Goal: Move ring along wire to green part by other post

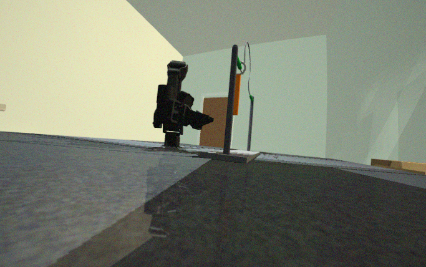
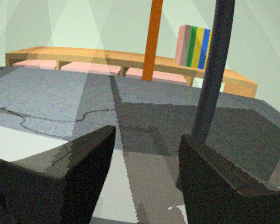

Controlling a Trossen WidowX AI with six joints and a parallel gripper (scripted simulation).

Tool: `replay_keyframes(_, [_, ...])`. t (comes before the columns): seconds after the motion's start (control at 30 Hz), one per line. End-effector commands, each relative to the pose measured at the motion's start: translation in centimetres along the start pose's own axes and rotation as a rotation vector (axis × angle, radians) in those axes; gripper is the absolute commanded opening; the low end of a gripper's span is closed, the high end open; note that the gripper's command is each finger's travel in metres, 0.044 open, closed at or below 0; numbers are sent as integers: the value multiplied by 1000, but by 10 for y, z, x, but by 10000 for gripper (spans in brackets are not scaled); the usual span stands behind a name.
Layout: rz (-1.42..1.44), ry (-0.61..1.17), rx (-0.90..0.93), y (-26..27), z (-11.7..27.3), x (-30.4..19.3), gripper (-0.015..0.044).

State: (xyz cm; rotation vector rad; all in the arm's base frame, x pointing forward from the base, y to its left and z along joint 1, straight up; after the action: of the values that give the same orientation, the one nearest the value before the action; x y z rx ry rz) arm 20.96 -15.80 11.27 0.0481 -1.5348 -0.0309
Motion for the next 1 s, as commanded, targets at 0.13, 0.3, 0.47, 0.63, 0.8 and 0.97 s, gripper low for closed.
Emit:
replay_keyframes(0.13, [-7,-43,2,5,-26,33,160])
replay_keyframes(0.3, [-7,-43,2,4,-27,33,160])
replay_keyframes(0.47, [-7,-44,3,3,-33,34,160])
replay_keyframes(0.63, [-6,-45,3,2,-41,35,160])
replay_keyframes(0.8, [-6,-45,3,2,-48,35,160])
replay_keyframes(0.97, [-6,-46,3,1,-56,36,160])
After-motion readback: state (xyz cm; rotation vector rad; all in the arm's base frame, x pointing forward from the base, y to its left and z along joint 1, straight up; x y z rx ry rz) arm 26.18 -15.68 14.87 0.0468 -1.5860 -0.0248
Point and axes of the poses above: the point midway between the two fingers, 35 mm back from their tips, its own z axis back along the fingers, its own y axis across the jaws, x = y × z, the point moved 2 cm from there along z, back along the fingers, and after that the axes turned 4 degrees about -z, right-handed, at the moved point
